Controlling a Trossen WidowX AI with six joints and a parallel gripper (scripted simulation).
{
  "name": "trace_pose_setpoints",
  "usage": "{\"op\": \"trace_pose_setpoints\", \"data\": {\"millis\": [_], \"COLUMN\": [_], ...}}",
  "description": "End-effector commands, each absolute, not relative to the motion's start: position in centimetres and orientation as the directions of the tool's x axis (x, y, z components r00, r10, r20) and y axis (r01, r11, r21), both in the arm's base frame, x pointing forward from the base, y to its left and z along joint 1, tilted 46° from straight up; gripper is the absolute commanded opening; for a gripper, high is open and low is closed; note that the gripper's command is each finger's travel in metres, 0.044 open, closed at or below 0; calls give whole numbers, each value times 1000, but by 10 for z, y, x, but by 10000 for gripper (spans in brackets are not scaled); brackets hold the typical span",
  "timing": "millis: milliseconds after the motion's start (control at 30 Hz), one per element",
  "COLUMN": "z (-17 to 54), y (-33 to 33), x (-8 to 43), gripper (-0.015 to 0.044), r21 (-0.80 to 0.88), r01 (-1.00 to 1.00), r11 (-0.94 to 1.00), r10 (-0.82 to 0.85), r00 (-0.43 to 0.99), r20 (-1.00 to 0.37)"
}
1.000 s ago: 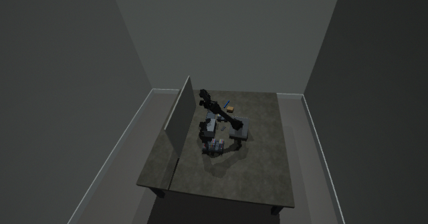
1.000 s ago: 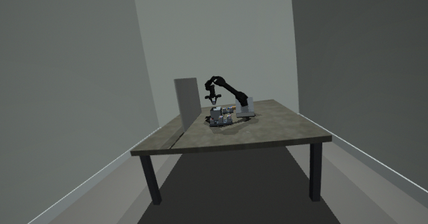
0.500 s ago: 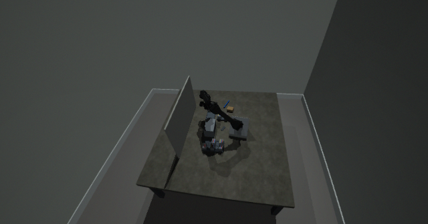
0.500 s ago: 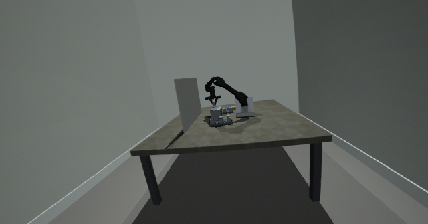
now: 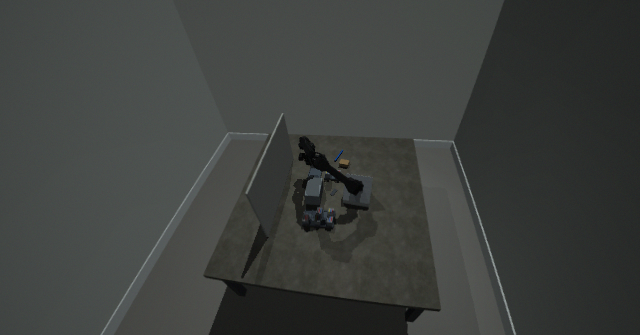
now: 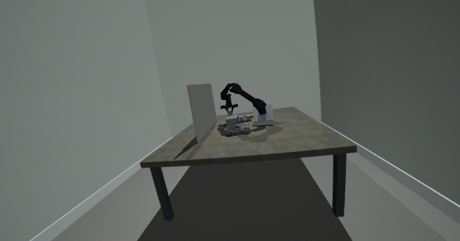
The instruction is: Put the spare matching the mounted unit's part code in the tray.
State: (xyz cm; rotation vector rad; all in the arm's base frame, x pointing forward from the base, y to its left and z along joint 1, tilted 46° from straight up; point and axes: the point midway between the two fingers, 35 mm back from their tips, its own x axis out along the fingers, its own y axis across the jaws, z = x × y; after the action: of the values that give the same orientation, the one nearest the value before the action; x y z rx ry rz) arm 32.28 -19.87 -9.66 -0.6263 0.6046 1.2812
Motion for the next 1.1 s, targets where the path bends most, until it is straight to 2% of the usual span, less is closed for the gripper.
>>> {"op": "trace_pose_setpoints", "data": {"millis": [0, 1067], "z": [-100, -119], "y": [-195, -173], "x": [323, 326], "gripper": [0, 0], "r21": [-84, -85], "r01": [-981, -981], "r11": [175, 175], "r10": [676, 678], "r00": [182, 182], "r20": [-714, -713]}}
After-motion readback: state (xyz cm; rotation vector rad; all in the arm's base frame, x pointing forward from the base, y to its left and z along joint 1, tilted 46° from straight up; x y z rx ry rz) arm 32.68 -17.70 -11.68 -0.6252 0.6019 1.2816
